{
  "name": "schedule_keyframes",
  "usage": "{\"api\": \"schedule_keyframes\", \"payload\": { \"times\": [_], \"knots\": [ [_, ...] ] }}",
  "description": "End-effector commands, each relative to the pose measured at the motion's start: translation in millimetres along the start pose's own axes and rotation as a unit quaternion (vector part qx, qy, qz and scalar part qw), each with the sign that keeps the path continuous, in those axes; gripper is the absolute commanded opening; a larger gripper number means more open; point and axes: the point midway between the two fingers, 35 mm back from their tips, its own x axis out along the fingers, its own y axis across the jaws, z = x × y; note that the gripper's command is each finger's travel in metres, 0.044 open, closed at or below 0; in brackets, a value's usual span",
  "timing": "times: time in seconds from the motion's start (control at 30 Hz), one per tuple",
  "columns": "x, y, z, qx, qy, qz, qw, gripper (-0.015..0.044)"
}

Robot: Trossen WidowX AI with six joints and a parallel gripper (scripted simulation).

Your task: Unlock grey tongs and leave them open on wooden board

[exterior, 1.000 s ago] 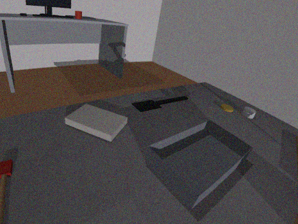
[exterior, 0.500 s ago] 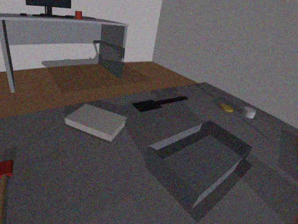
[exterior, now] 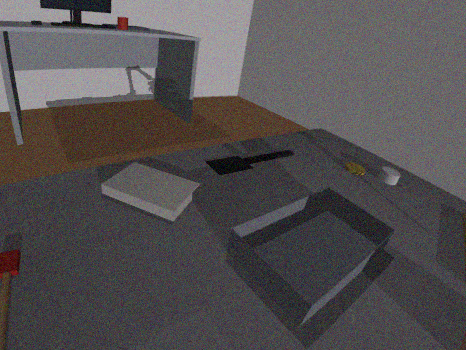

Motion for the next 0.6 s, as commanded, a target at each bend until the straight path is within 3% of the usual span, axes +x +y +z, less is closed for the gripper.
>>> {"api": "schedule_keyframes", "payload": {
  "times": [0.0, 0.57],
  "knots": [
    [2, -2, 4, 0.004, 0.017, -0.004, 1.0, -0.015],
    [19, 0, -4, 0.009, 0.136, -0.009, 0.991, -0.015]
  ]
}}
